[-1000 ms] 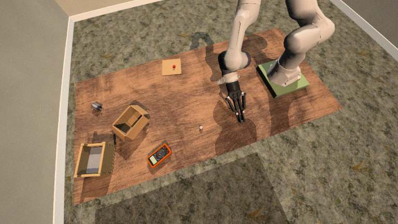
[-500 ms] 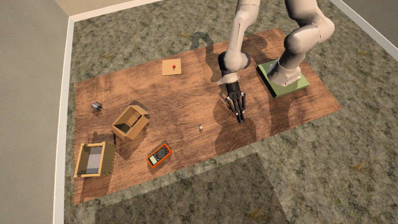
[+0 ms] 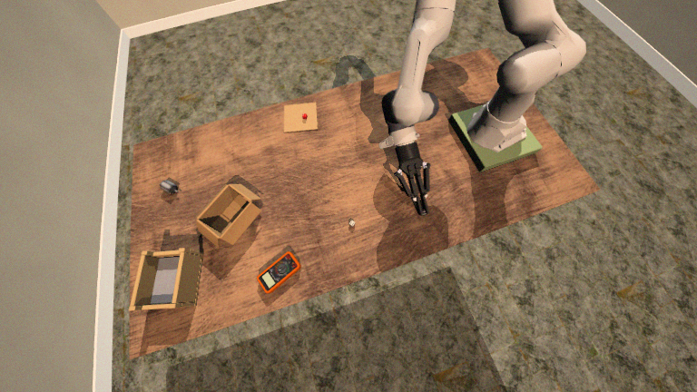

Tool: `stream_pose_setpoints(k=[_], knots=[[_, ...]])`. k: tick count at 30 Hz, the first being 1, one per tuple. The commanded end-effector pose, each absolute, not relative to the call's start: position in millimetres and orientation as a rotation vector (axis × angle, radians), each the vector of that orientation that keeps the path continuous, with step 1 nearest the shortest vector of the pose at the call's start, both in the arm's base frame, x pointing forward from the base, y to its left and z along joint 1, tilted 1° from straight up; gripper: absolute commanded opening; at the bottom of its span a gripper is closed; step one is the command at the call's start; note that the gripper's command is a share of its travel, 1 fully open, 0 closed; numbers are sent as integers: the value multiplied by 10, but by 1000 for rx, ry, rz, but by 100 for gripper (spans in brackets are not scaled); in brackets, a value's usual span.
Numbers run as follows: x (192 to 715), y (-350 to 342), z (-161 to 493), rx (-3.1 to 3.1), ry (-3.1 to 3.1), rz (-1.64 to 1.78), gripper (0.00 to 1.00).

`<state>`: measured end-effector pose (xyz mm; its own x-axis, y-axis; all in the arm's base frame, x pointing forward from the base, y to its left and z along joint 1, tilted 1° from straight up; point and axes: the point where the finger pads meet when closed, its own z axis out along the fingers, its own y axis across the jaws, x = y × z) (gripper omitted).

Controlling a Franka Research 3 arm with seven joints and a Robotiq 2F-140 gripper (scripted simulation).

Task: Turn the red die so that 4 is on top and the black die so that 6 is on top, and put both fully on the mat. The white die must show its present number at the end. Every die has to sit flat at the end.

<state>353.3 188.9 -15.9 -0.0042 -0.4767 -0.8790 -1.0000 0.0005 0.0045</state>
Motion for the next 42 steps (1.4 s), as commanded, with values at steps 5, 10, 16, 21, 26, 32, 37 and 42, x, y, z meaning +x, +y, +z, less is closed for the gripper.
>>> stream_pose_setpoints(k=[5,10,16,21,26,32,37,42], knots=[[3537,1884,-171,-1568,1564,930,16],[3537,1884,-171,-1568,1564,930,16],[3537,1884,-171,-1568,1564,930,16],[3537,1884,-171,-1568,1564,930,18],[3537,1884,-171,-1568,1564,930,20],[3537,1884,-171,-1568,1564,930,25],[3537,1884,-171,-1568,1564,930,27],[3537,1884,-171,-1568,1564,930,27]])
